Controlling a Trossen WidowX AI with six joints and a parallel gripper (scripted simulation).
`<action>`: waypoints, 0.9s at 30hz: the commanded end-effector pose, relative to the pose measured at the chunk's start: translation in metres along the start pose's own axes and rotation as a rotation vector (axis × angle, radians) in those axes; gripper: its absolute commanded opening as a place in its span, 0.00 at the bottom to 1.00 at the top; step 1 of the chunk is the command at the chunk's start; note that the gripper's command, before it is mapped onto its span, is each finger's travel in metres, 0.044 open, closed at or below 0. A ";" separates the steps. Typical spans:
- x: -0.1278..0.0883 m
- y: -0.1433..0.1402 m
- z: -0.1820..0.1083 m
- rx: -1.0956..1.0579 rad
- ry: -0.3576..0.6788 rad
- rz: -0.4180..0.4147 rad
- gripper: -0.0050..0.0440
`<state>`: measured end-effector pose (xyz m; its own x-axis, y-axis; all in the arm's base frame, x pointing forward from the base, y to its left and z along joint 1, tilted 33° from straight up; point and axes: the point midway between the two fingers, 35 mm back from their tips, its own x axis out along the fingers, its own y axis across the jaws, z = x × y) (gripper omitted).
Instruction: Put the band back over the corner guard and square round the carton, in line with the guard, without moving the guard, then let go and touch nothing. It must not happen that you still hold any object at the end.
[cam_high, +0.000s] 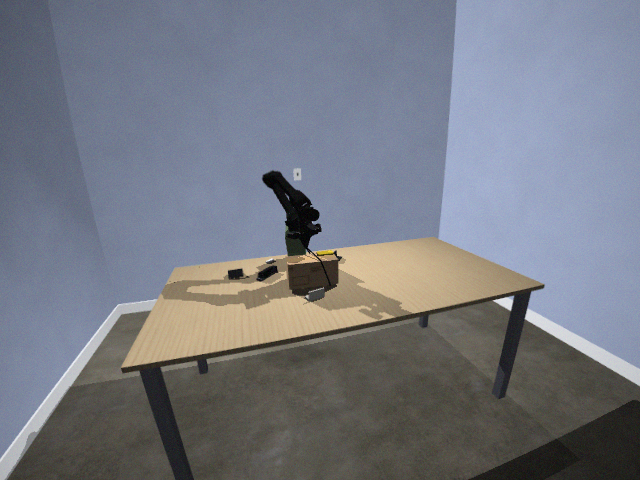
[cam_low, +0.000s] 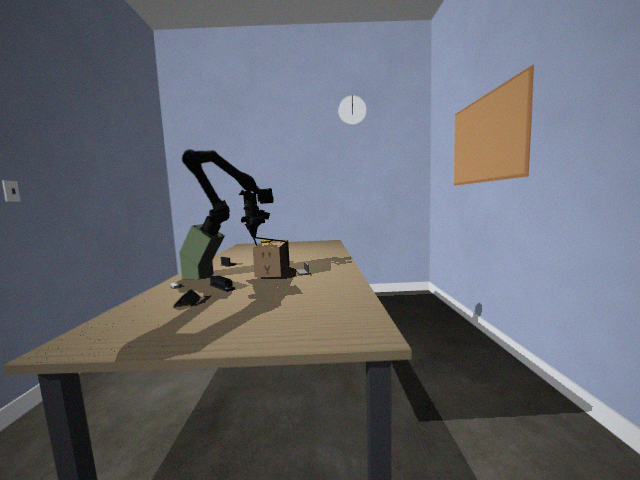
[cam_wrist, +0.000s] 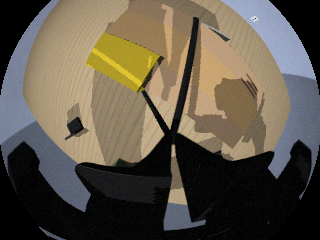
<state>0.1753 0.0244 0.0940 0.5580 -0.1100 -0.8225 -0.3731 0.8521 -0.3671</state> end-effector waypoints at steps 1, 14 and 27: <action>0.004 0.001 -0.015 -0.008 0.037 -0.004 0.10; 0.004 0.001 -0.015 -0.008 0.037 -0.004 0.10; 0.004 0.014 0.002 -0.004 0.049 0.006 0.10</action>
<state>0.1769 0.0347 0.0923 0.5537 -0.1077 -0.8257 -0.3726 0.8547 -0.3614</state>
